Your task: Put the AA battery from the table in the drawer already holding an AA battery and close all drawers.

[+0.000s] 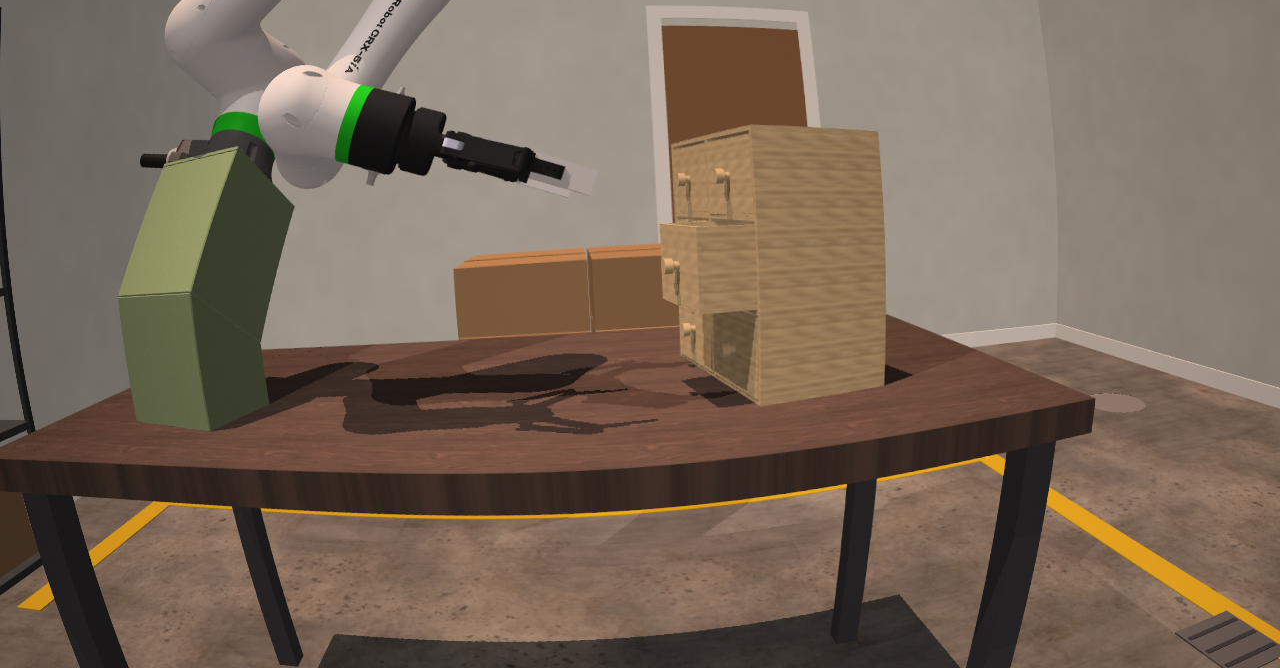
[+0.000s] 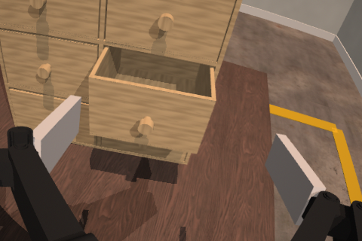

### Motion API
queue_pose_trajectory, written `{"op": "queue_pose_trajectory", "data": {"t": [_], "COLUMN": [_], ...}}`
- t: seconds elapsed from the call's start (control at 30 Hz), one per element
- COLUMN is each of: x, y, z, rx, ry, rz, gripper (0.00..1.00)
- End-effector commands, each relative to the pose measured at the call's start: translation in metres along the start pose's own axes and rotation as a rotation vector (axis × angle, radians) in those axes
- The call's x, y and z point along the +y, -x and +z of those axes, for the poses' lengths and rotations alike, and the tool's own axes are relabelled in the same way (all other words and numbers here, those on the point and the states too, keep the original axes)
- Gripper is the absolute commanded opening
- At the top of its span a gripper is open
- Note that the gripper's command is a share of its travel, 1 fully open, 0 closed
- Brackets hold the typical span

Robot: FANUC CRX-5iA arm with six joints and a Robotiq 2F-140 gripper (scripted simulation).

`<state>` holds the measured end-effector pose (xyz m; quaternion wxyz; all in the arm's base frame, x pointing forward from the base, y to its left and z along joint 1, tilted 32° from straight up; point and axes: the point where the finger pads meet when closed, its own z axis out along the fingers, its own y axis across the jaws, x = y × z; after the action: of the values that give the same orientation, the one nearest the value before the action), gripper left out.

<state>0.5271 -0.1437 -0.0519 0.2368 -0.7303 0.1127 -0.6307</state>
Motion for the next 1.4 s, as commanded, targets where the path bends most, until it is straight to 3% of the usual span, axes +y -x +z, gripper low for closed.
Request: {"op": "queue_pose_trajectory", "data": {"t": [0.0, 0.3, 0.97, 1.37], "x": [0.0, 0.0, 0.0, 0.0], "y": [0.004, 0.011, 0.012, 0.009], "z": [-0.014, -0.035, -0.039, -0.041], "rx": [0.0, 0.0, -0.005, -0.104], "ry": [-0.001, -0.001, -0.001, -0.001], "rz": [0.0, 0.0, 0.0, 0.0], "gripper": [1.0, 1.0, 1.0, 1.0]}}
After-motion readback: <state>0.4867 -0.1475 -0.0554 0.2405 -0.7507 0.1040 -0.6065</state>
